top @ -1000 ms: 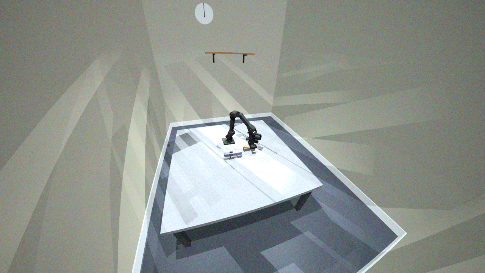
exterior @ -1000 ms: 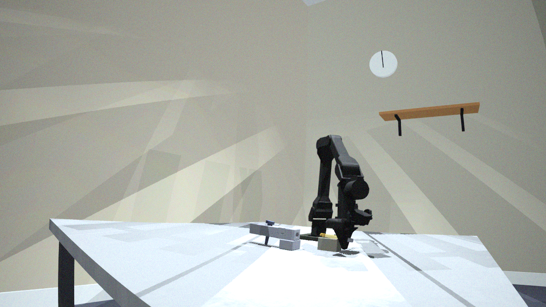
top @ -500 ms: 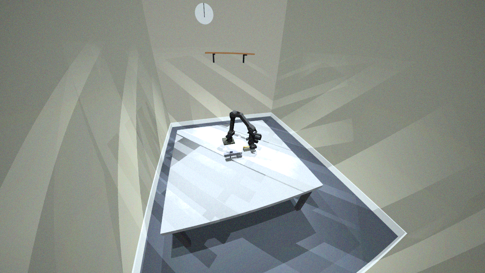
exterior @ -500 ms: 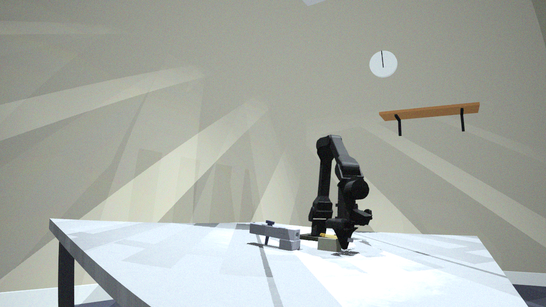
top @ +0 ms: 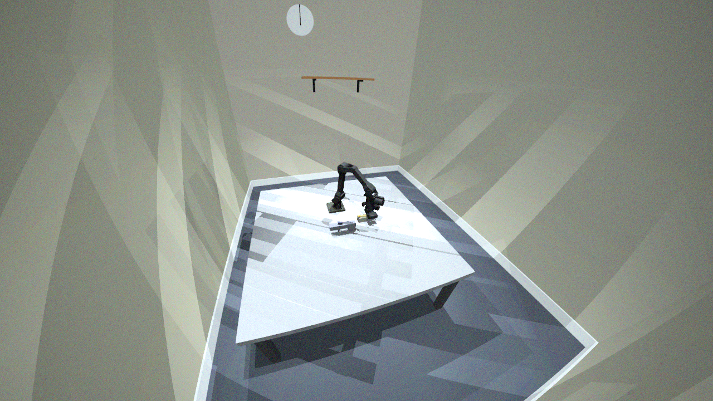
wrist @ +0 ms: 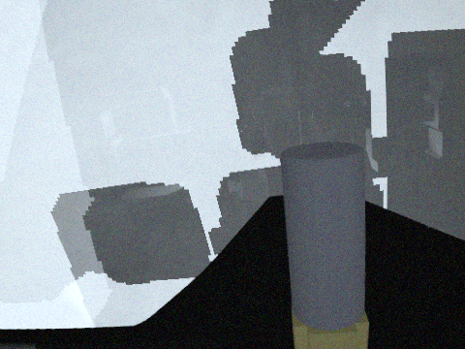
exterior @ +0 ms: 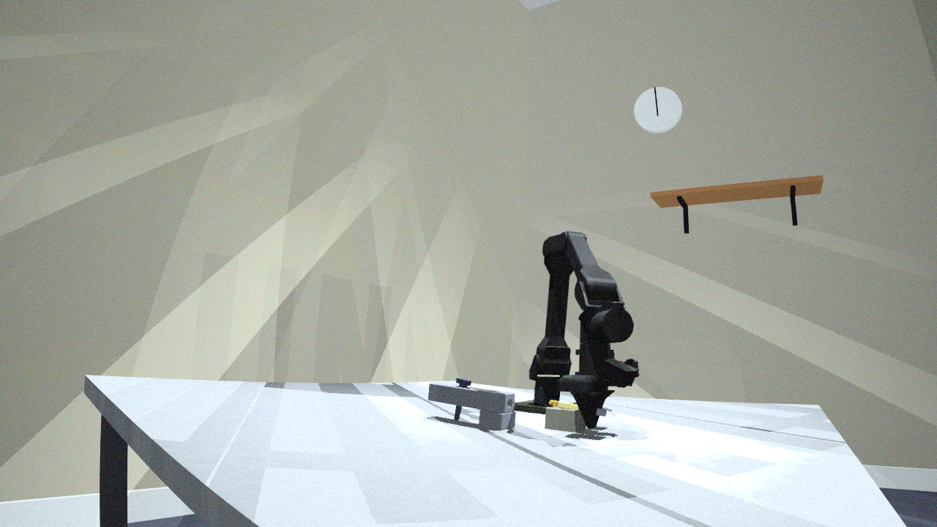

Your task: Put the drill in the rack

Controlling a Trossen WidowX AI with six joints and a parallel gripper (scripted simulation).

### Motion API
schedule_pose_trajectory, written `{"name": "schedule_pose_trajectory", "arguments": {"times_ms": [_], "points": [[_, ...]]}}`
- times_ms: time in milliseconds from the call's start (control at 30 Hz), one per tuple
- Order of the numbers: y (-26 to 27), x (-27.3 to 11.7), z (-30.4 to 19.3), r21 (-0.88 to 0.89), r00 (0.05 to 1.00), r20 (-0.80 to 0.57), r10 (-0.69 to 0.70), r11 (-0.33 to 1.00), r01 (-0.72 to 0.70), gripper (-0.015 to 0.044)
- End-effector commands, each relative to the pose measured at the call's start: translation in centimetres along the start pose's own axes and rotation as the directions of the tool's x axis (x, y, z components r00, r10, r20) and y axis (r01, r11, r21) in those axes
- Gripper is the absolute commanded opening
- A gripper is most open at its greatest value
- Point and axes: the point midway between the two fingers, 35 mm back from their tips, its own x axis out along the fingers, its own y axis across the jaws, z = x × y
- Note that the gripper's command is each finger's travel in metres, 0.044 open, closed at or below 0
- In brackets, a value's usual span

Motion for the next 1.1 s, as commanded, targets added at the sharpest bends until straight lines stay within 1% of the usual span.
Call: {"name": "schedule_pose_trajectory", "arguments": {"times_ms": [0,767,800,1067], "points": [[-0.03,0.44,-0.68,0.002,1.0,-0.023,0.003,1.0,-0.003,0.0],[-0.03,0.44,-0.68,0.002,1.0,-0.023,0.003,1.0,-0.003,0.0],[0.0,0.0,0.0,0.0,1.0,0.0,0.0,1.0,0.0,0.0026],[0.0,0.0,0.0,0.0,1.0,0.0,0.0,1.0,0.0,0.0236]]}}
